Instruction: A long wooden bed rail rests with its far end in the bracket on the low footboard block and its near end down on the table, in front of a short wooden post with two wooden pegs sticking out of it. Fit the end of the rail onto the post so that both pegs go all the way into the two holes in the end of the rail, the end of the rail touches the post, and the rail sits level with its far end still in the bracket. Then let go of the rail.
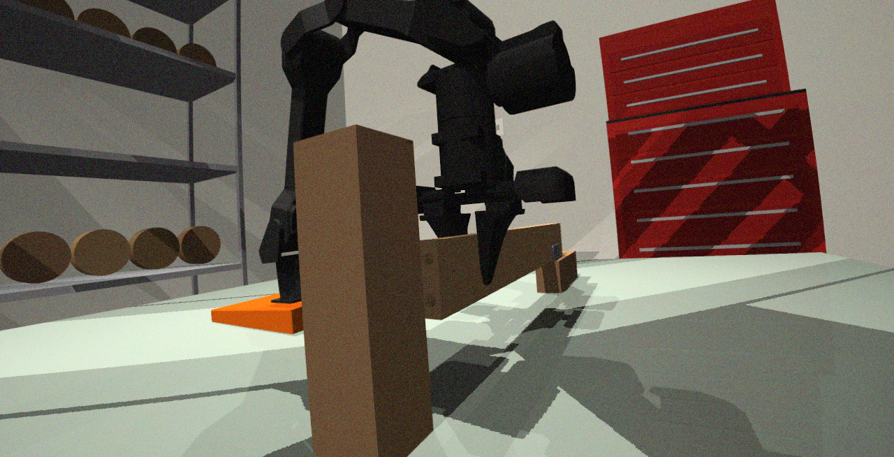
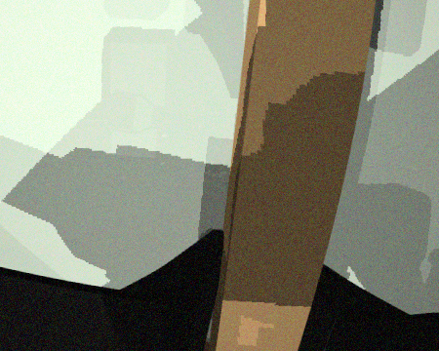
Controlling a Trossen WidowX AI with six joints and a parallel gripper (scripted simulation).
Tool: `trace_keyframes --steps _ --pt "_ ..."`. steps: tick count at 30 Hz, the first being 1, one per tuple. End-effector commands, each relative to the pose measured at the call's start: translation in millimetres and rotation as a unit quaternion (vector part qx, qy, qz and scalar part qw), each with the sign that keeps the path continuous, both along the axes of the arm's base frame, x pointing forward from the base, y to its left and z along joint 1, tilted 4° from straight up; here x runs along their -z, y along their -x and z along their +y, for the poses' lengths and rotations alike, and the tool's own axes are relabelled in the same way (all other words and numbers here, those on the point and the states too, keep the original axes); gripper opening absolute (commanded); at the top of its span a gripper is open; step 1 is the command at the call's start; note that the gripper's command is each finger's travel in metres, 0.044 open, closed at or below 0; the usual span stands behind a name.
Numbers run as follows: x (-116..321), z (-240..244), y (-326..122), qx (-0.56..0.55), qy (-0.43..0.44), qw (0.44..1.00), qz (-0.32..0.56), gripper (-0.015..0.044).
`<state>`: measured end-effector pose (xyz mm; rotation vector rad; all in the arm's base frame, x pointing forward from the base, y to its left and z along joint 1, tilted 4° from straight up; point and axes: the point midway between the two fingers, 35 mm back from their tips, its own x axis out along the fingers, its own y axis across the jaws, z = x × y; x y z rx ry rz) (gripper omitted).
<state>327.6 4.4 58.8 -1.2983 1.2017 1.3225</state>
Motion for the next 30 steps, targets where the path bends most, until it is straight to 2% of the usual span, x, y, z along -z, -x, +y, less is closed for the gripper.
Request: trace_keyframes --steps 1,30 --pt "-2.3 0.4 -0.5 0.0 -0.001 1.0 -0.002 0.0" --pt "-2.3 0.4 -0.1 0.0 -0.001 1.0 -0.002 0.0"
